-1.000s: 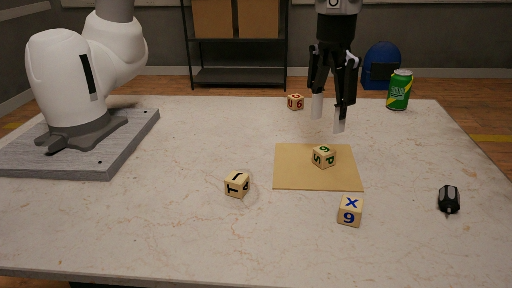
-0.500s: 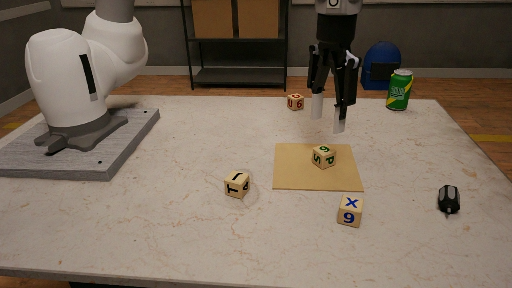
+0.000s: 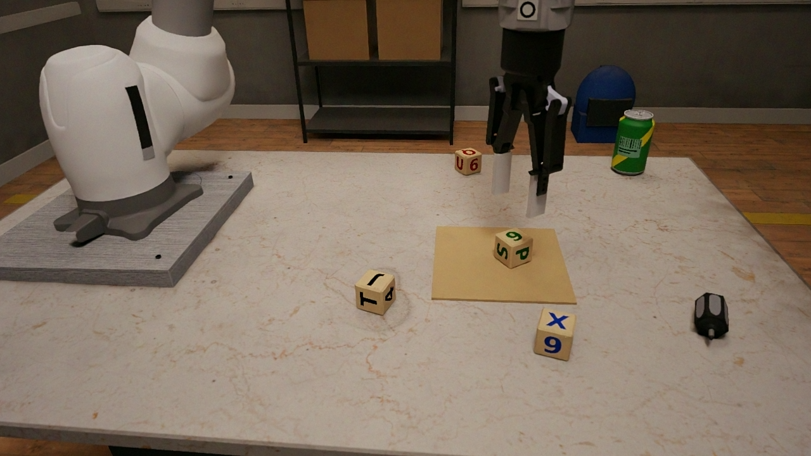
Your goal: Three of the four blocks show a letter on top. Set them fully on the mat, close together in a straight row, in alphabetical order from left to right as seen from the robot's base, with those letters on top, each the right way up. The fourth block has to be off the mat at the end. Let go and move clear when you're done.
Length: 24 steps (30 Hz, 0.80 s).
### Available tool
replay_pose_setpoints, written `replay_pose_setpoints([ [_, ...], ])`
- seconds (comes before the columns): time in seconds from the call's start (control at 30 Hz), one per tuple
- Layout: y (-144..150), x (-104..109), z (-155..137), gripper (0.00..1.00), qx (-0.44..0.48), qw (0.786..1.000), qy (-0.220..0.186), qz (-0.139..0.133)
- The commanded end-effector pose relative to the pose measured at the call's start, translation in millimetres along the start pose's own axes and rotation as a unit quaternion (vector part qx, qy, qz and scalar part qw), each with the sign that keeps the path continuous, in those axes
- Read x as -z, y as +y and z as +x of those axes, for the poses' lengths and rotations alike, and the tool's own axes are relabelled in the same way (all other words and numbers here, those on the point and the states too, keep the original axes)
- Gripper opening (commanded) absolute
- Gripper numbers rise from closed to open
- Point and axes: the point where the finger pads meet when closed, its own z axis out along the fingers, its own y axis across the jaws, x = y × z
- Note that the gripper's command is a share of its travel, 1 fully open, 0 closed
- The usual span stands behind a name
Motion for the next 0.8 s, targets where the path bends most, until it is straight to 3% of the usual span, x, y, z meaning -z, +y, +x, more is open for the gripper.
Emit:
replay_pose_setpoints([
  [0.0,0.3,-2.4,0.4,0.53,0.000,1.000,0.001,0.000],
  [0.77,0.4,-31.4,0.2,0.53,0.000,1.000,0.001,0.000],
])
